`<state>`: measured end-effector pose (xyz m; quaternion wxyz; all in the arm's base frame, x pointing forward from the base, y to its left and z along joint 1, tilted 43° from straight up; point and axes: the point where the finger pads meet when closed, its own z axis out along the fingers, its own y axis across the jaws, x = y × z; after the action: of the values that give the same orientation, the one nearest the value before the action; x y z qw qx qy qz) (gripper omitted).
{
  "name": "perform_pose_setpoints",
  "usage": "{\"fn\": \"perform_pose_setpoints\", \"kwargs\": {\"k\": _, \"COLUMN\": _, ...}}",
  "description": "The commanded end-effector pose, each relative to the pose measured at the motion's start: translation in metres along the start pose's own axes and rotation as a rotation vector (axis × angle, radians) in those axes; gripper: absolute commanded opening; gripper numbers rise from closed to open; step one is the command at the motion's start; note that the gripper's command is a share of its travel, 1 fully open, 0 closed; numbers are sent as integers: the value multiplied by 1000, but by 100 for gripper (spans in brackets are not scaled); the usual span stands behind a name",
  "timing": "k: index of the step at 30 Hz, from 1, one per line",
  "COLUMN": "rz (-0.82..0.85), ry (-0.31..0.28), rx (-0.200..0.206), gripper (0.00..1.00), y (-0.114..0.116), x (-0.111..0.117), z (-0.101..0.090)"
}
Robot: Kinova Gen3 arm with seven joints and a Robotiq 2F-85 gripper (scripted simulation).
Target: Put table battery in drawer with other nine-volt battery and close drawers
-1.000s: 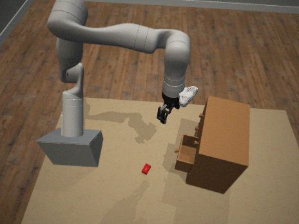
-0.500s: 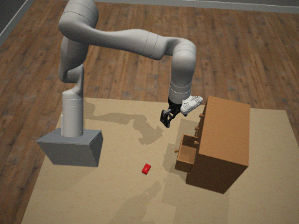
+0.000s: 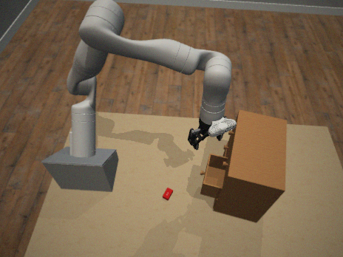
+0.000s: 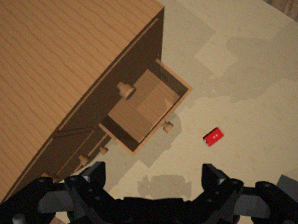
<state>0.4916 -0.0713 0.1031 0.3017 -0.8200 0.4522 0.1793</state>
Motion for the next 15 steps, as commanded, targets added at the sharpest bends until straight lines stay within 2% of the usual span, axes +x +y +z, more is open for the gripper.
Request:
{"fn": "perform_pose_setpoints", "kwargs": {"k": 1, "rz": 20, "ry": 0, "rx": -4, "gripper": 100, "y": -4, "x": 0, "z": 5}}
{"fn": "perform_pose_setpoints", "kwargs": {"k": 15, "rz": 106, "ry": 6, "rx": -5, "gripper": 100, "y": -11, "x": 6, "z": 14}}
